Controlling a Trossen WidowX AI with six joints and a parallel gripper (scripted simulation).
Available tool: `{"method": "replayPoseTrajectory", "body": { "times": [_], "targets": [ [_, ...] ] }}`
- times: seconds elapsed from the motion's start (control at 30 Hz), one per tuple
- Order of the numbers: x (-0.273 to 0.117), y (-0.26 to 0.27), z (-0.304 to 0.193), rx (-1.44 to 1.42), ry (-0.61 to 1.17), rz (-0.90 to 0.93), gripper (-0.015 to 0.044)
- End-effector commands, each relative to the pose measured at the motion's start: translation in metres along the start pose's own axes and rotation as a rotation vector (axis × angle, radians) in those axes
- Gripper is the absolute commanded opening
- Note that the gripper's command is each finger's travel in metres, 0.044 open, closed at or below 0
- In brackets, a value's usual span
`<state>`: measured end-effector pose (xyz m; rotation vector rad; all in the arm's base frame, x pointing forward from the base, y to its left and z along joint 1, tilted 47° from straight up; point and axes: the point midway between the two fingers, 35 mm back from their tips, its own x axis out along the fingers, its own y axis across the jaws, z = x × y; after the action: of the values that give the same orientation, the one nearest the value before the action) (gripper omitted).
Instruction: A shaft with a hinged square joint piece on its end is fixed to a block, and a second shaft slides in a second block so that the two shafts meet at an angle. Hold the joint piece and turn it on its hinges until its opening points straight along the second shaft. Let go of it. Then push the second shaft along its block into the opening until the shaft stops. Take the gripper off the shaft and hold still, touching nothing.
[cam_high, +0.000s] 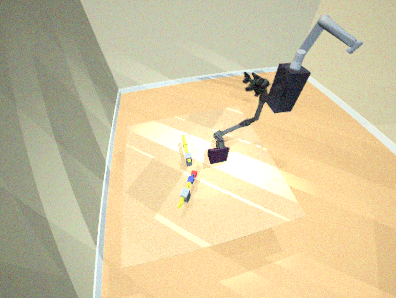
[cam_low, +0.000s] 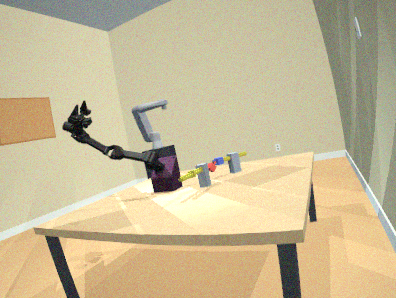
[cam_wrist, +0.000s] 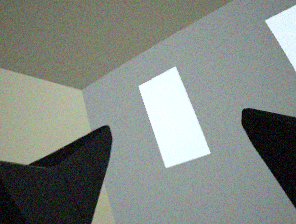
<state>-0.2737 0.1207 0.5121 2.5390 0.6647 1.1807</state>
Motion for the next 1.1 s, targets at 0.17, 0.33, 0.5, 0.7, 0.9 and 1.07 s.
{"method": "replayPoseTrajectory", "body": {
  "times": [0.17, 0.33, 0.5, 0.7, 0.9, 1.07],
  "targets": [
    [0.006, 0.008, 0.002, 0.041, -0.012, 0.007, 0.044],
    [0.027, 0.035, 0.013, 0.186, -0.057, 0.033, 0.044],
    [0.05, 0.061, 0.03, 0.346, -0.116, 0.057, 0.044],
    [0.075, 0.087, 0.049, 0.532, -0.172, 0.094, 0.044],
    [0.098, 0.112, 0.072, 0.717, -0.227, 0.14, 0.044],
    [0.119, 0.131, 0.096, 0.869, -0.284, 0.182, 0.044]
  ]
}}
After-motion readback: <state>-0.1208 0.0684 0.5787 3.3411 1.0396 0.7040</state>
